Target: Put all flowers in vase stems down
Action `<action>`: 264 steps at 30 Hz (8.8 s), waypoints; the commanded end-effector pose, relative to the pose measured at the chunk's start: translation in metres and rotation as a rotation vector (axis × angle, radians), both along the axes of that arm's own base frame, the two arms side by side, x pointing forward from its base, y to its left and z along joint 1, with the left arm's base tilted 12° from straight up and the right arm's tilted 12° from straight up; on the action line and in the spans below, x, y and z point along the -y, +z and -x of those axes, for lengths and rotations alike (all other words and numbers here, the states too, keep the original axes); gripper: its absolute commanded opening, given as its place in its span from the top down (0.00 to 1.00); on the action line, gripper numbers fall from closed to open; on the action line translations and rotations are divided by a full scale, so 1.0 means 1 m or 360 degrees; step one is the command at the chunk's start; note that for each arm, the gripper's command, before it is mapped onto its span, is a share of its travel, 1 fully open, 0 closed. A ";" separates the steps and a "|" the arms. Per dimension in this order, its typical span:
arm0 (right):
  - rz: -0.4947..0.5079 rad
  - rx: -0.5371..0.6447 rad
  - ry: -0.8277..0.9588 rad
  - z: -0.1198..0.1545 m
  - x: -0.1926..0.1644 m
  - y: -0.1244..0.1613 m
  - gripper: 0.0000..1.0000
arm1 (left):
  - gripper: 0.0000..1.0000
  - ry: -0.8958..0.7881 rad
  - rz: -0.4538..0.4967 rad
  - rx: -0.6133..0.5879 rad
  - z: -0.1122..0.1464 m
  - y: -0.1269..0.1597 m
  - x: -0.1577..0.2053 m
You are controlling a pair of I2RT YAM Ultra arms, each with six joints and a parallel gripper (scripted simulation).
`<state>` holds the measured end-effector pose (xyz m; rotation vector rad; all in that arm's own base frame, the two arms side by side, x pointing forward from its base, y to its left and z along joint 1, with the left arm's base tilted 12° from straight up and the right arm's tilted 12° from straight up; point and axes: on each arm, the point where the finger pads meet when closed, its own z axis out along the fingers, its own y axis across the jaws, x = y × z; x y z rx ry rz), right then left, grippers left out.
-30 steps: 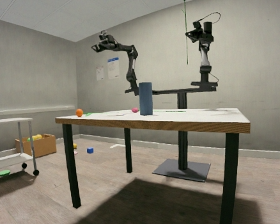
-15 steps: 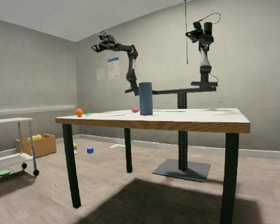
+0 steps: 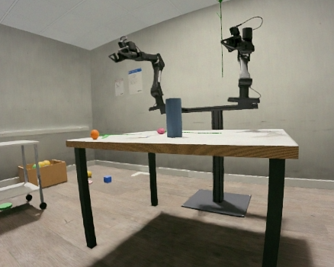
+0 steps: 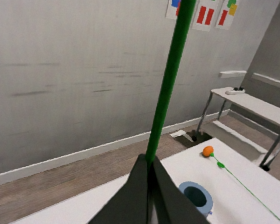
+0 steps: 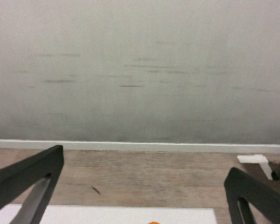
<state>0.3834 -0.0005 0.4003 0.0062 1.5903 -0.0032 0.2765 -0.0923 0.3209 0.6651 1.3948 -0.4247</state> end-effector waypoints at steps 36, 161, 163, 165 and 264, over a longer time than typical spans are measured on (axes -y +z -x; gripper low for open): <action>0.0009 0.0037 0.0025 0.002 -0.003 0.006 0.00 | 1.00 0.0120 0.0001 0.0049 0.048 -0.015 0.056; -0.0012 0.0041 0.1666 0.303 -0.140 0.193 0.30 | 1.00 0.0210 0.0014 0.0067 0.076 -0.023 0.098; -0.0015 0.0041 0.1874 0.322 -0.149 0.193 0.30 | 1.00 0.0210 0.0014 0.0067 0.076 -0.023 0.098; -0.0018 0.0041 0.2051 0.338 -0.155 0.193 0.30 | 1.00 0.0210 0.0014 0.0067 0.076 -0.023 0.098; 0.0594 -0.0516 0.1352 0.262 -0.269 -0.064 0.30 | 1.00 0.0215 0.0000 0.0059 0.076 -0.027 0.100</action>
